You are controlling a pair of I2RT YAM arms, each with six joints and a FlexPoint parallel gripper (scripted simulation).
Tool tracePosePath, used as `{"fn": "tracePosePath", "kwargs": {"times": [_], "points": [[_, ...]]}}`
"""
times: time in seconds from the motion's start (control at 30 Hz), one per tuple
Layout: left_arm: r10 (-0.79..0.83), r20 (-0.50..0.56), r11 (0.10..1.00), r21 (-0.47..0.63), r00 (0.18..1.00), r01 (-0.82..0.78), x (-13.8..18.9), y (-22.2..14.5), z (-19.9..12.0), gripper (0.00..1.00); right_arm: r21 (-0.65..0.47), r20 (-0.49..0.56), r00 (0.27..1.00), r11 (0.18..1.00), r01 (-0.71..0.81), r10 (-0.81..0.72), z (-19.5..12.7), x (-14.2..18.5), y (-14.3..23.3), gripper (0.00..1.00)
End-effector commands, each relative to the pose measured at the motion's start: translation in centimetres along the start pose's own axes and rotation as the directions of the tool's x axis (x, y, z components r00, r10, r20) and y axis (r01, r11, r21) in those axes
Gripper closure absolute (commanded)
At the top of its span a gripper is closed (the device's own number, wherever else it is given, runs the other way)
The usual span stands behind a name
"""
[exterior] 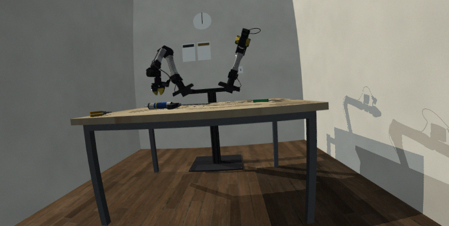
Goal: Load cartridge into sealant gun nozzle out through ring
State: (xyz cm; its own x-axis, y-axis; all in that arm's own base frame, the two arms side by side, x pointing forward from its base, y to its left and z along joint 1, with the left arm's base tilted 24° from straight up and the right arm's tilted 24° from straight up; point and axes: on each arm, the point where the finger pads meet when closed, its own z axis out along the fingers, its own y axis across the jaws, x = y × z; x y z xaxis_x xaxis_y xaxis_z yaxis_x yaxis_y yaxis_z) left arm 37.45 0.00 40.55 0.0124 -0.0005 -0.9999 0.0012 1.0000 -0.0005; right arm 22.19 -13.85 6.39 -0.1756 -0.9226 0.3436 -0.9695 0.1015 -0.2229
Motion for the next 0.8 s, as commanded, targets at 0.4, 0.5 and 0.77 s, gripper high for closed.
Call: {"fn": "tracePosePath", "kwargs": {"times": [0.4,0.5,0.77], "points": [[-0.003,0.049,1.000,0.013,0.999,0.002,-2.1,-0.6,0.1,0.47,-0.051,0.005,1.000,0.999,0.007,-0.007,0.9,-0.2,1.0,0.26],[-0.003,0.049,1.000,0.013,0.999,0.002,-2.1,-0.6,0.1,0.47,-0.054,0.006,1.000,0.999,0.008,-0.008,1.0,-0.3,1.1,0.26],[-0.003,0.049,1.000,0.013,0.999,0.002,-2.1,-0.6,0.1,0.47,-0.054,0.006,1.000,0.999,0.008,-0.008,1.0,-0.3,1.1,0.26]]}}
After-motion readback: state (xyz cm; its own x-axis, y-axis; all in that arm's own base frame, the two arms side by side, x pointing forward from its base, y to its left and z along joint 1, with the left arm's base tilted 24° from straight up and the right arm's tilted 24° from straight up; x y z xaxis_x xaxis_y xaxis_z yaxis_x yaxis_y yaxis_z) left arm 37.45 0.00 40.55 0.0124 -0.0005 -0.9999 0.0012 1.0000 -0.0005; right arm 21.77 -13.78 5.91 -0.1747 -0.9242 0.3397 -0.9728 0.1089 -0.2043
